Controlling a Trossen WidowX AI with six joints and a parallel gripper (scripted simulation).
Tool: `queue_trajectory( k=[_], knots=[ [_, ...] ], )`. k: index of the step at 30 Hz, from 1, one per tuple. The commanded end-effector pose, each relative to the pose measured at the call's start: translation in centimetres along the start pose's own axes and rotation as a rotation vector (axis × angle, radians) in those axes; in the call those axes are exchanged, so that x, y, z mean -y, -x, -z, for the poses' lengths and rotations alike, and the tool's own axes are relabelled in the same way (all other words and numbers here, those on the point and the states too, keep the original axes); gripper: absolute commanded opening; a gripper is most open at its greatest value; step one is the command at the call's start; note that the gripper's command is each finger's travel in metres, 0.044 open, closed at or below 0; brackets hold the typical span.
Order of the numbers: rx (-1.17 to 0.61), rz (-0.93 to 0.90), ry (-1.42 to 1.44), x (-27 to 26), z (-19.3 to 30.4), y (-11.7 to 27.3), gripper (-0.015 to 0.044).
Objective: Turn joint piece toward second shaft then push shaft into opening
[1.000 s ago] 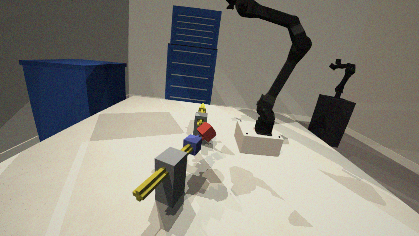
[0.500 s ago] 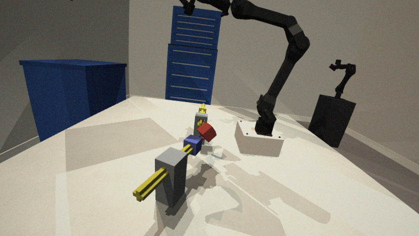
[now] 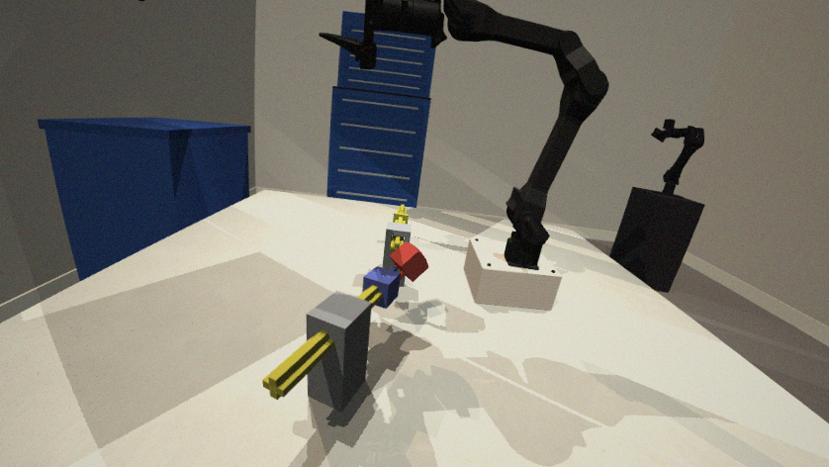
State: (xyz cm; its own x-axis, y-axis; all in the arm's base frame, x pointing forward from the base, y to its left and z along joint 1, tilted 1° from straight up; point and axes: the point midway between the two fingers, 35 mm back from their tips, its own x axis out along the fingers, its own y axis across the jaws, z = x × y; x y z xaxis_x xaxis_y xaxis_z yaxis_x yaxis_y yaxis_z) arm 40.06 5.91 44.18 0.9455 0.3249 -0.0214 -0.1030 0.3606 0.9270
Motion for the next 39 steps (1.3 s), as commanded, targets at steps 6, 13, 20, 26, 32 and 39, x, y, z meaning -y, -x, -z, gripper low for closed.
queue_trajectory(
  k=[6,13,20,26,32,39],
  knots=[
    [-0.121,0.164,0.094,4.0,4.1,-0.9,0.0440],
    [-0.241,0.285,0.184,7.0,7.6,-0.8,0.0440],
    [-0.375,0.395,0.285,9.8,11.1,0.0,0.0440],
    [-0.502,0.481,0.379,12.0,13.9,1.2,0.0440],
    [-0.637,0.558,0.478,14.1,16.5,2.9,0.0440],
    [-0.807,0.635,0.600,16.2,19.2,5.3,0.0440]
  ],
)
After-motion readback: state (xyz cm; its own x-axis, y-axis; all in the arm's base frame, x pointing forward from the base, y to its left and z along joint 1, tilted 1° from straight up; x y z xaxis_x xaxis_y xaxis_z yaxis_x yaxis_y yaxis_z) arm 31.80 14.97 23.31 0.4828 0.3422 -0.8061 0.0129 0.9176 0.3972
